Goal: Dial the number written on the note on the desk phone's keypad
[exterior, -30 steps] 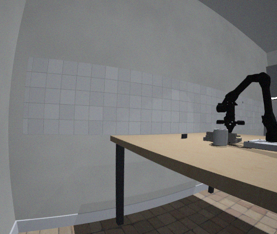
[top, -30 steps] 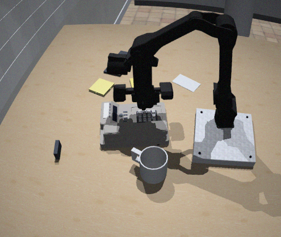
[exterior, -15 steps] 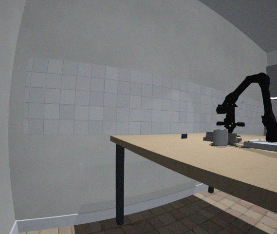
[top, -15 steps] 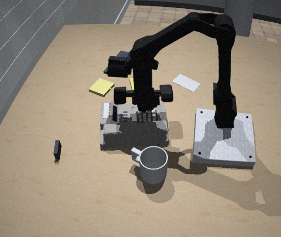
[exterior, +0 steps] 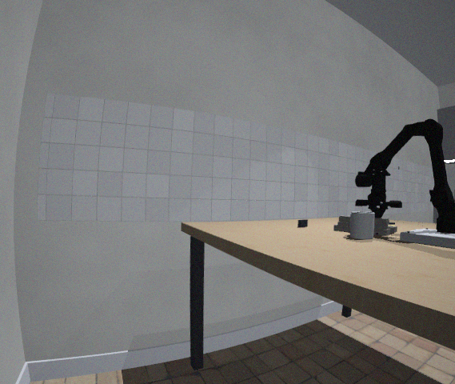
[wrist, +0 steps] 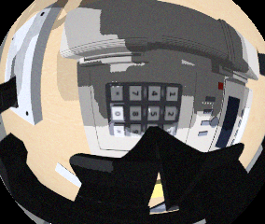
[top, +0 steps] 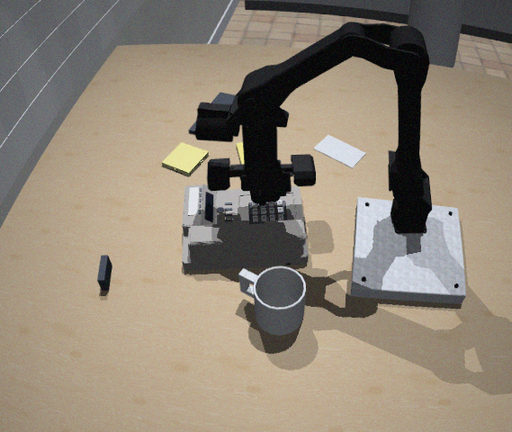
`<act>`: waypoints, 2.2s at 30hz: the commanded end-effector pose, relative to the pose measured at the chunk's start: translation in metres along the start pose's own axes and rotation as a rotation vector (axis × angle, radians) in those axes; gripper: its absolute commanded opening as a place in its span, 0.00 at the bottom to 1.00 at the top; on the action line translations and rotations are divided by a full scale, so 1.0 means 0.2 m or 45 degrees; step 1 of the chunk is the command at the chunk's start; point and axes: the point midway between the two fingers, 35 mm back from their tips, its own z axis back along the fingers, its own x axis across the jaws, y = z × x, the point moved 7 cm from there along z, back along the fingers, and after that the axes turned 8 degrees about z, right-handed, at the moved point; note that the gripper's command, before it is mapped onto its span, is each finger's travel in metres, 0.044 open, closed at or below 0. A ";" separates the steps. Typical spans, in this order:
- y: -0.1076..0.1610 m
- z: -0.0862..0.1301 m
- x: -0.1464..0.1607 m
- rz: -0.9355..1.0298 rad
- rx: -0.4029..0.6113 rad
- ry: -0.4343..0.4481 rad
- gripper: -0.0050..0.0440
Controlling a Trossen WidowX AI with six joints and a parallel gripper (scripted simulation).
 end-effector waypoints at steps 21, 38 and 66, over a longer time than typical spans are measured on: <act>0.00 0.03 0.00 0.003 -0.003 -0.005 0.00; -0.14 0.14 -0.02 0.002 -0.003 -0.007 0.00; -0.18 0.00 -0.02 0.003 -0.003 -0.005 0.00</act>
